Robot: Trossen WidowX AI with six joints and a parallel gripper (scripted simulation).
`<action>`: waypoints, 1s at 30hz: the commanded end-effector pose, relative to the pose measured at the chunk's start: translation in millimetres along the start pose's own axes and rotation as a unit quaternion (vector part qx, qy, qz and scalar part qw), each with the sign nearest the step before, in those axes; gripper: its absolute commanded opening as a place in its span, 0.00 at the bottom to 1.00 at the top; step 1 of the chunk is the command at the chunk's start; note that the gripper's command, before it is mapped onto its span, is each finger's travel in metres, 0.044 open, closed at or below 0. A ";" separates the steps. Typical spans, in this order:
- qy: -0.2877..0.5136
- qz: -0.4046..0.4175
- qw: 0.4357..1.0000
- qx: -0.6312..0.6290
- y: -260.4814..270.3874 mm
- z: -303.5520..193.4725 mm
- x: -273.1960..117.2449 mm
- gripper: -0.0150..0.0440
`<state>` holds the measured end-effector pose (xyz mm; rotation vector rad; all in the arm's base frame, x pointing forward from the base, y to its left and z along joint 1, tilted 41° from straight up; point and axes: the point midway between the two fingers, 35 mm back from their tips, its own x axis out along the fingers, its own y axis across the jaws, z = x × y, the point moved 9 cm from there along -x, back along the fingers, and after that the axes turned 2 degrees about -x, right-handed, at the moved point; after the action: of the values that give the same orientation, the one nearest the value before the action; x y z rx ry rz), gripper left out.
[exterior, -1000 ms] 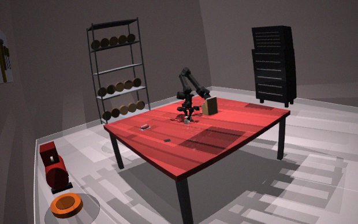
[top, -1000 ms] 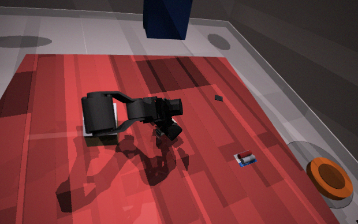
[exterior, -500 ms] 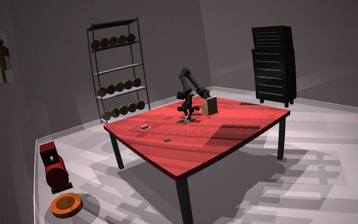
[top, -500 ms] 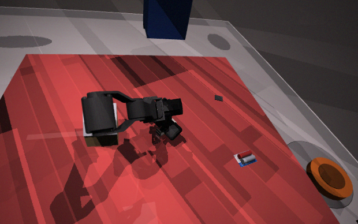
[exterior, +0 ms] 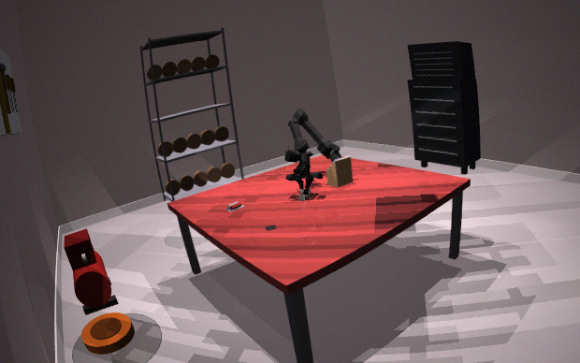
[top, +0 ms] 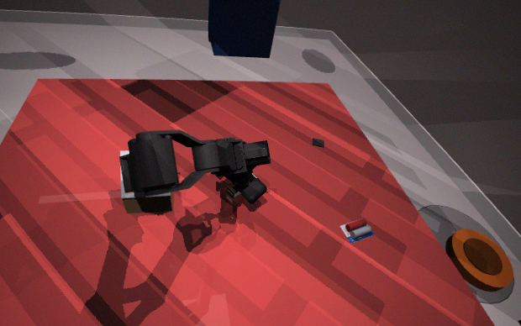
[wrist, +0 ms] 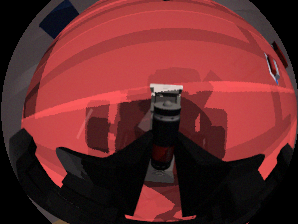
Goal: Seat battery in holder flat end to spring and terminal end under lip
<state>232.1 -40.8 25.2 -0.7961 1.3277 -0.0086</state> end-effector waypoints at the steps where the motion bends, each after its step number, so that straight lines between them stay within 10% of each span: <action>1: 0.023 0.006 1.000 0.003 0.6 0.7 3.6 0.37; 30: 0.107 0.023 0.994 0.011 -2.1 18.7 13.0 0.37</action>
<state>253.6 -37.5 19.4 -0.7630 1.4984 -0.0622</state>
